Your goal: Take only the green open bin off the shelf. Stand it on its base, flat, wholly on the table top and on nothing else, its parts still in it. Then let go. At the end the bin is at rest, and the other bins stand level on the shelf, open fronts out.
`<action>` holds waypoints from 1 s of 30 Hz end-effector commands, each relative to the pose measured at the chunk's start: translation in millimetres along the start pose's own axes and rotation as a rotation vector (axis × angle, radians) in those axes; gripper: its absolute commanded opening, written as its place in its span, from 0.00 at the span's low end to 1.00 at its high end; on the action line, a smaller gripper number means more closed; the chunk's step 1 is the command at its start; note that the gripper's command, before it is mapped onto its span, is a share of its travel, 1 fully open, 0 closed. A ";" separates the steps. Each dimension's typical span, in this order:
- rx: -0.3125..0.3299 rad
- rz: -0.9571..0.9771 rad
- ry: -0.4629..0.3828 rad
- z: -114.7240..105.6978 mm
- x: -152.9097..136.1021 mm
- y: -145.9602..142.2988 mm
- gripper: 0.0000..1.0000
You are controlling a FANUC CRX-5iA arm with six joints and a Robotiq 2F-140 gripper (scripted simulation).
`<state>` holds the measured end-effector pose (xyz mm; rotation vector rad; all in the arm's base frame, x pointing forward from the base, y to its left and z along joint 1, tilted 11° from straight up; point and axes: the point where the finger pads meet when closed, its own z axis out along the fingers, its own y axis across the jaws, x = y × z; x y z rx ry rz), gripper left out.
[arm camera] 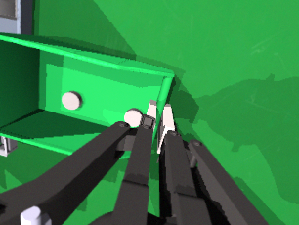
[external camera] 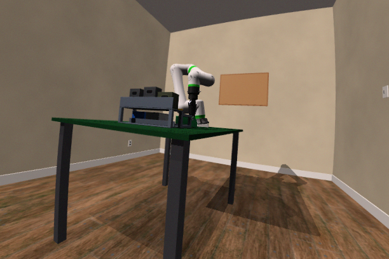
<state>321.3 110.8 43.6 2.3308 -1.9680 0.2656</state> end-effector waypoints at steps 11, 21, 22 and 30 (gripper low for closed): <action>0.000 0.000 0.000 -0.1 -0.1 -0.1 0.57; 0.000 0.000 0.000 -0.1 -0.1 -0.1 0.57; 0.000 0.000 0.000 -0.1 -0.1 -0.1 0.57; 0.000 0.000 0.000 -0.1 -0.1 -0.1 0.57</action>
